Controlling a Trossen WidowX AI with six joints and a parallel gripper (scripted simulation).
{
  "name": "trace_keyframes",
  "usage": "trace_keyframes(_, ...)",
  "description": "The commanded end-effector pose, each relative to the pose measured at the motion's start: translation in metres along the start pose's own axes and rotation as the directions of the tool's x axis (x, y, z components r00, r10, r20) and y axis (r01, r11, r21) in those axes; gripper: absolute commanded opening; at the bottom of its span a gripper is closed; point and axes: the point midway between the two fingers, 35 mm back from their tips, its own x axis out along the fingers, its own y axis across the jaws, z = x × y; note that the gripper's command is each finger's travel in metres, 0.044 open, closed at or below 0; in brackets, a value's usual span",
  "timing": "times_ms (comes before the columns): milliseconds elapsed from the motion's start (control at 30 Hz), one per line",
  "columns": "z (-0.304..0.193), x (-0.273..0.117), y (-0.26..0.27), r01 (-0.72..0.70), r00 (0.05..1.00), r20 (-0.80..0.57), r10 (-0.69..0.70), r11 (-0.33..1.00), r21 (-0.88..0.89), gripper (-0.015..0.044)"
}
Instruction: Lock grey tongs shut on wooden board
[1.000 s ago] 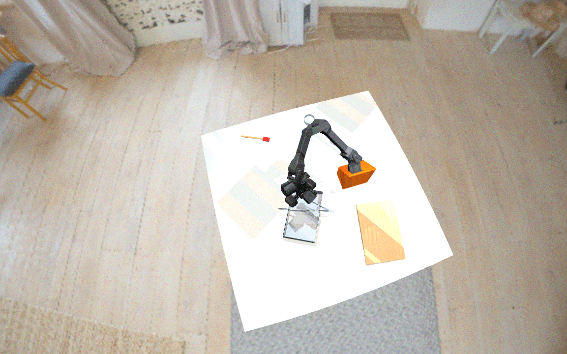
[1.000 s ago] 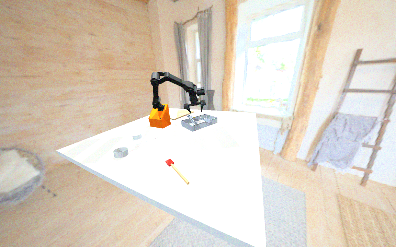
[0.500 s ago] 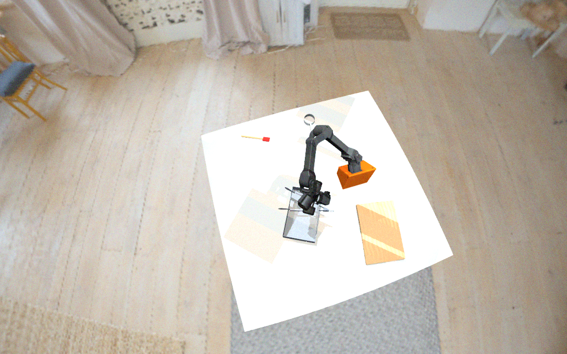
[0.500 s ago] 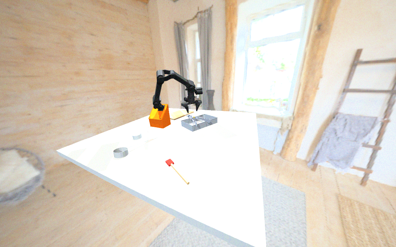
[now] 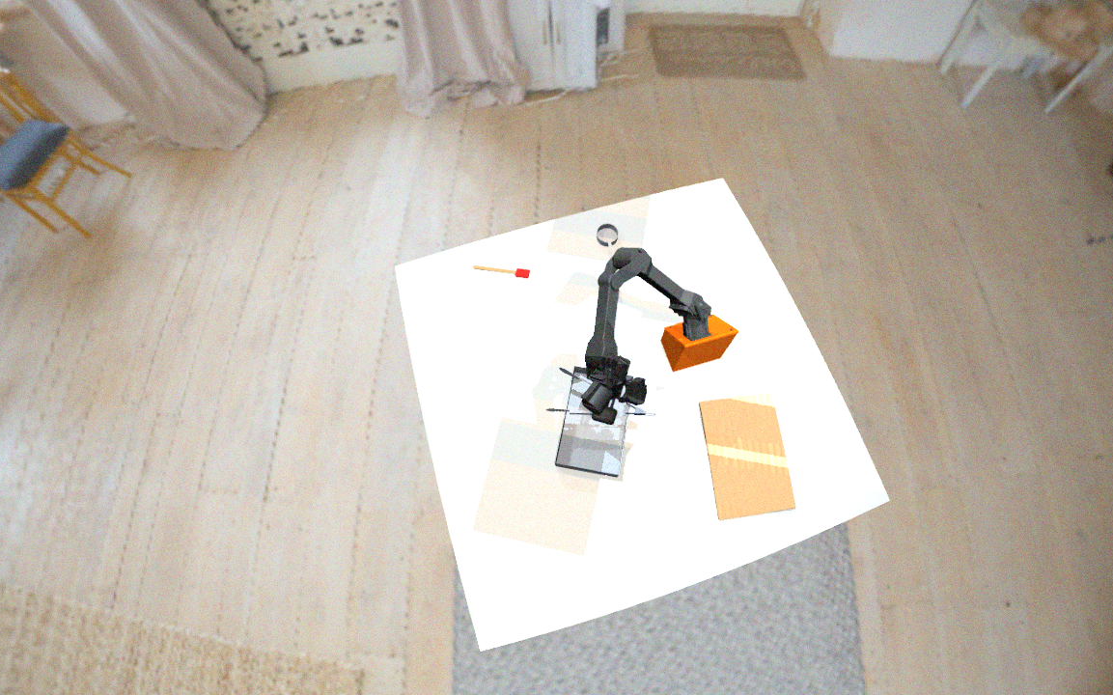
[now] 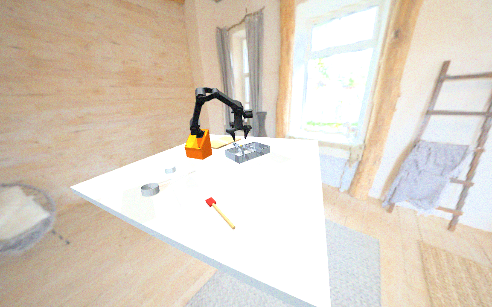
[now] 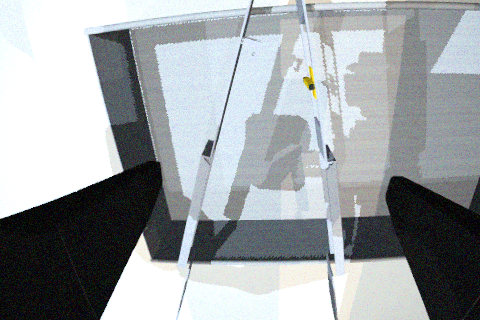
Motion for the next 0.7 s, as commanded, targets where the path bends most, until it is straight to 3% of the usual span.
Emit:
trace_keyframes(0, 0.001, 0.01, 0.0, -0.012, 1.0, -0.001, 0.012, 1.0, -0.011, 0.044)
trace_keyframes(667, 0.0, 0.043, -0.001, -0.011, 1.0, 0.002, 0.011, 1.0, -0.011, 0.044)
